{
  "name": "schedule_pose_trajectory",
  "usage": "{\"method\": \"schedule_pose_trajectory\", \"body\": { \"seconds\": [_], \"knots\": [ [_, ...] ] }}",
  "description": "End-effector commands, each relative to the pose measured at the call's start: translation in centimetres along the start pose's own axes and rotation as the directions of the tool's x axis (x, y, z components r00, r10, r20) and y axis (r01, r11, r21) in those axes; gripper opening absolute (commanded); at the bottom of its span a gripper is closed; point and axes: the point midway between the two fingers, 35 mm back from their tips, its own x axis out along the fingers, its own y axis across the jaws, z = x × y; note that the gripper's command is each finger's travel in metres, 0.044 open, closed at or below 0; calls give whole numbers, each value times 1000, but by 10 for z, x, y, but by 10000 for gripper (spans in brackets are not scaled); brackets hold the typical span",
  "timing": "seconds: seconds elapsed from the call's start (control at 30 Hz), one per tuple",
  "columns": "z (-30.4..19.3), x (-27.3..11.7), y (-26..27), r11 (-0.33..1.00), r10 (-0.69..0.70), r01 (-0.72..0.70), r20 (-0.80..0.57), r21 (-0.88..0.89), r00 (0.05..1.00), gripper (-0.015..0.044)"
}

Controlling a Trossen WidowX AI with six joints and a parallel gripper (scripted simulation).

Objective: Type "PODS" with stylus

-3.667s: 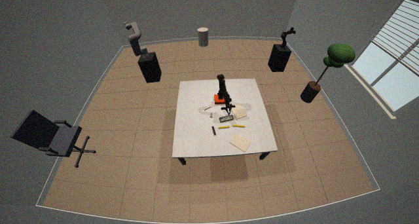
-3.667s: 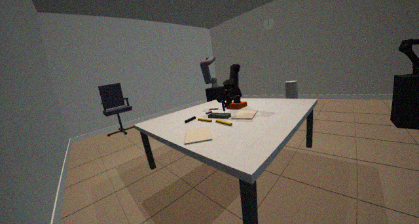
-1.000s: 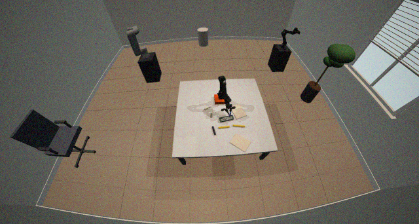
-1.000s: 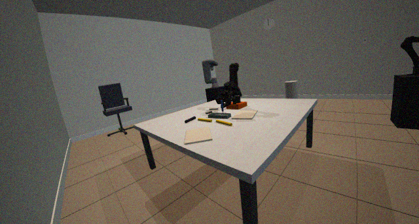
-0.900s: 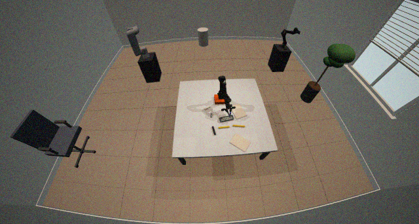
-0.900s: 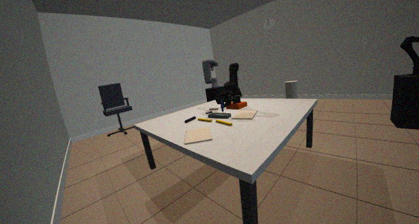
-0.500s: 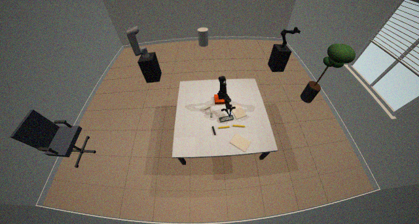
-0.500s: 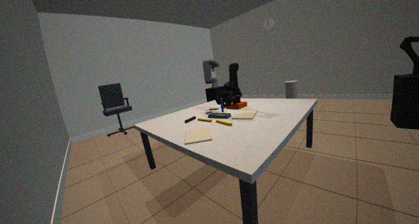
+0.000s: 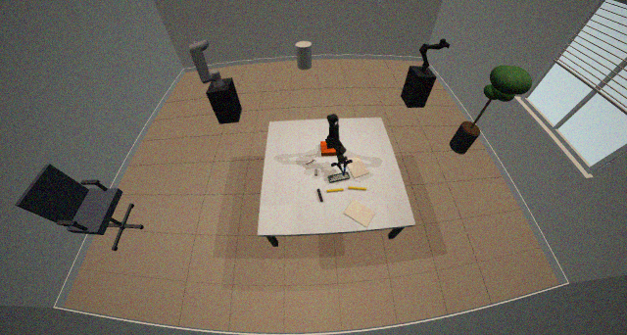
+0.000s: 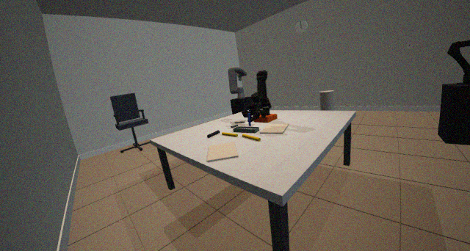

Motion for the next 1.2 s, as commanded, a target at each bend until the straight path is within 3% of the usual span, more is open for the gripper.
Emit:
{"method": "schedule_pose_trajectory", "body": {
  "seconds": [0.0, 1.17],
  "knots": [
    [-4, 0, -1, 1000, -4, 4, -5, 5, 1000, 81],
    [-8, 2, -1, 1000, -4, 4, -5, 5, 1000, 81]
  ]
}}
